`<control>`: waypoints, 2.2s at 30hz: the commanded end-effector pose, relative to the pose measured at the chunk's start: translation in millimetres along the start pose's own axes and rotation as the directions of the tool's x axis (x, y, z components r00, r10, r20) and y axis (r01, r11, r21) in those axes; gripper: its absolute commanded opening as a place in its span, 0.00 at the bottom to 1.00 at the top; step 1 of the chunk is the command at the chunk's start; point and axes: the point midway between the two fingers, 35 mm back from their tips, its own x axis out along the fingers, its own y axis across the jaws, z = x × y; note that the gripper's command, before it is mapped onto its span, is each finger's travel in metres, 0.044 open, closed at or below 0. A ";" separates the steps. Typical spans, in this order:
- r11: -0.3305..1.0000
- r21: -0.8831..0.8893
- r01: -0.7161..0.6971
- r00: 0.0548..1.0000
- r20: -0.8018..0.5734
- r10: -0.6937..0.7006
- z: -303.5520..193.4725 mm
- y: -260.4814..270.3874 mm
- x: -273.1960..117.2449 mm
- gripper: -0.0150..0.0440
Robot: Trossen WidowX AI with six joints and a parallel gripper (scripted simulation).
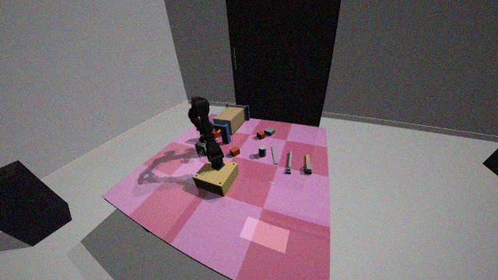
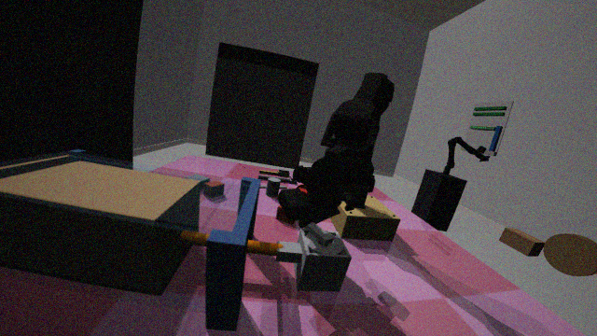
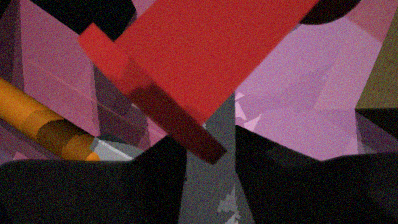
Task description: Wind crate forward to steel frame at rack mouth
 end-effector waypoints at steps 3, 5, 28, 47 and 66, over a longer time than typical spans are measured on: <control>1.000 0.012 0.014 1.000 -0.002 -0.014 -1.4 -0.8 3.7 0.25; 1.000 -0.001 0.008 1.000 -0.002 -0.008 -1.4 0.0 3.7 0.25; 1.000 0.009 0.013 1.000 -0.002 -0.013 -1.5 -1.4 4.5 0.25; 0.999 0.035 0.013 1.000 0.000 -0.013 0.0 -2.6 1.1 0.79; 0.999 0.039 0.024 0.934 -0.358 -0.009 47.2 -0.7 -120.0 1.00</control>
